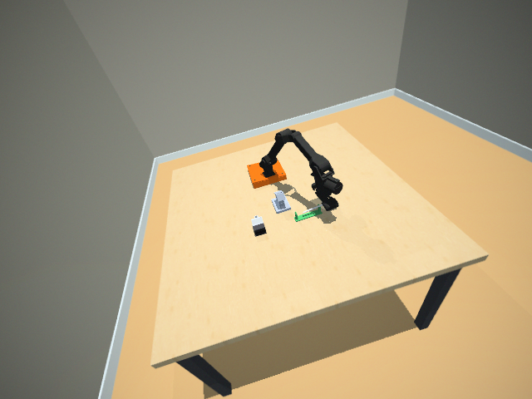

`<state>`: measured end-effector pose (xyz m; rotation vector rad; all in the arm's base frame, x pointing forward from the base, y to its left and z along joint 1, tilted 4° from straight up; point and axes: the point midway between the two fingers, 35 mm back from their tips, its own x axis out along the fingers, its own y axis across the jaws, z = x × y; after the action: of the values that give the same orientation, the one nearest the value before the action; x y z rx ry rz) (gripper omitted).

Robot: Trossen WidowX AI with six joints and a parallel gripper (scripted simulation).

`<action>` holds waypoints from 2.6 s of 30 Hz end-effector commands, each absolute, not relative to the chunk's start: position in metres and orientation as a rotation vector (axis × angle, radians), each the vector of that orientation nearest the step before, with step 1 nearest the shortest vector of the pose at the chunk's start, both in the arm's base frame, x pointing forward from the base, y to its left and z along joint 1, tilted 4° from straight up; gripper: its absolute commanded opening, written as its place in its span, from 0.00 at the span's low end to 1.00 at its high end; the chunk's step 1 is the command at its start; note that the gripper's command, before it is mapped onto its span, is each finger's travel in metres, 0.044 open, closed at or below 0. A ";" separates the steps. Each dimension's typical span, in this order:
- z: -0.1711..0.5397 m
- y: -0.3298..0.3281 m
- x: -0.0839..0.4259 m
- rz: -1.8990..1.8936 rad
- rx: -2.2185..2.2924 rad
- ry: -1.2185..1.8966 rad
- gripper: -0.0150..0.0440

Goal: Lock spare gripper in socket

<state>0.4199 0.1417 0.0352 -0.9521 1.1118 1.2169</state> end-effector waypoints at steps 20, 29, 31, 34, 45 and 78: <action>0.089 0.136 0.415 1.222 -0.939 1.138 0.59; 0.100 0.135 0.414 1.223 -0.934 1.146 0.64; 0.100 0.135 0.414 1.223 -0.934 1.146 0.73; 0.102 0.133 0.414 1.221 -0.936 1.145 0.77; 0.152 0.067 0.411 1.181 -0.978 1.113 0.56; 0.055 0.076 0.414 1.182 -0.978 1.113 0.56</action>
<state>0.4153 0.0765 0.0622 -0.9823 1.1023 1.1815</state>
